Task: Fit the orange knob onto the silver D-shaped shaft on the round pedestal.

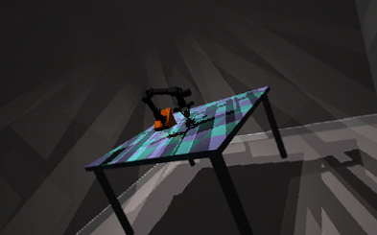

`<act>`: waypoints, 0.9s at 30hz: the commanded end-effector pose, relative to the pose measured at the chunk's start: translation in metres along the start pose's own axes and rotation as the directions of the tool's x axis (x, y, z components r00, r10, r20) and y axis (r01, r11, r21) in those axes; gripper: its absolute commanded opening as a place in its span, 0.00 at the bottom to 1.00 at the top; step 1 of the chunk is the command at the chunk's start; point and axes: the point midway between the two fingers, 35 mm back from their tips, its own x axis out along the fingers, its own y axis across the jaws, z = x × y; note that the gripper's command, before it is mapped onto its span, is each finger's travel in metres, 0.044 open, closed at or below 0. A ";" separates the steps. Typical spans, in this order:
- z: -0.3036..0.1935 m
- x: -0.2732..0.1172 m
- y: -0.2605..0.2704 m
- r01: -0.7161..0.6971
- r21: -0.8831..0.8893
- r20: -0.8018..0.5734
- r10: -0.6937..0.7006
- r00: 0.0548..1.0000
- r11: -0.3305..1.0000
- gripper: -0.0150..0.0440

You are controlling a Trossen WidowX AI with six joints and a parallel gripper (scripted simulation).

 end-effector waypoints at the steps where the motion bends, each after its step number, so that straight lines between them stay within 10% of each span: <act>1: 0.001 0.000 0.001 0.000 -0.007 -0.002 0.000 1.000 1.000 0.25; 27: -0.001 -0.003 0.000 0.000 -0.033 -0.002 0.000 1.000 0.999 0.25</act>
